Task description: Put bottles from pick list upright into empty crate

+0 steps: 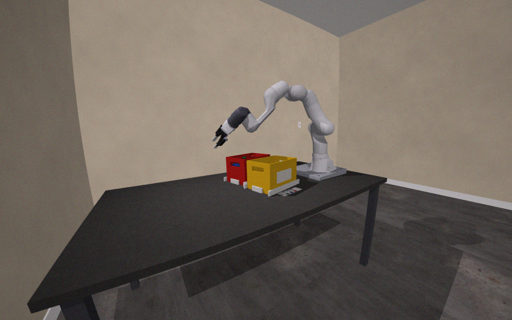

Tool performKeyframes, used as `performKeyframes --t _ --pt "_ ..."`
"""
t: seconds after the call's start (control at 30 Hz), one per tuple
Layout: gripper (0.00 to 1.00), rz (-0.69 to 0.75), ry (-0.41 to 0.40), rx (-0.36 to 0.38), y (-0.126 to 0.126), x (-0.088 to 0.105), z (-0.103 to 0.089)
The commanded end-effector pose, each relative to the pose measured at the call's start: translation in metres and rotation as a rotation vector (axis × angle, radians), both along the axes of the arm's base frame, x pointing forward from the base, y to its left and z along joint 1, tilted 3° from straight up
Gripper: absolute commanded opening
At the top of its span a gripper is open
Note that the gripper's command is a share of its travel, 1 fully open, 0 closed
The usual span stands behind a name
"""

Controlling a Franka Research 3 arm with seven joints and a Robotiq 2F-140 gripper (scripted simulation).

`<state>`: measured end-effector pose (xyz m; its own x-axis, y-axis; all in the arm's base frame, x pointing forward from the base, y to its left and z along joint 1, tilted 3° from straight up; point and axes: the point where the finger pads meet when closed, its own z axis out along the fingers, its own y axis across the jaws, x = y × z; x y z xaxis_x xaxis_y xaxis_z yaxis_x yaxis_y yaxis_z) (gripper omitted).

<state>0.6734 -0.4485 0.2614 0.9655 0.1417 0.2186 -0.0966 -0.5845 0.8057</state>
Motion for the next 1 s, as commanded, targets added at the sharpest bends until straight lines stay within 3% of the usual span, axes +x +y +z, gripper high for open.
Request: performKeyframes --t 0.0,0.5,0.57,0.77,0.8,0.97 --pt "0.38 0.015 0.049 -0.006 -0.002 -0.004 0.006" --pt "0.38 0.015 0.049 -0.006 -0.004 -0.008 0.081" --pt "0.38 0.015 0.049 -0.006 -0.004 -0.008 0.081" --pt "0.38 0.015 0.049 -0.006 -0.004 -0.009 0.108" --pt "0.38 0.001 0.047 0.025 0.0 -0.011 0.108" --pt "0.38 -0.036 -0.085 0.093 0.024 -0.003 0.107"
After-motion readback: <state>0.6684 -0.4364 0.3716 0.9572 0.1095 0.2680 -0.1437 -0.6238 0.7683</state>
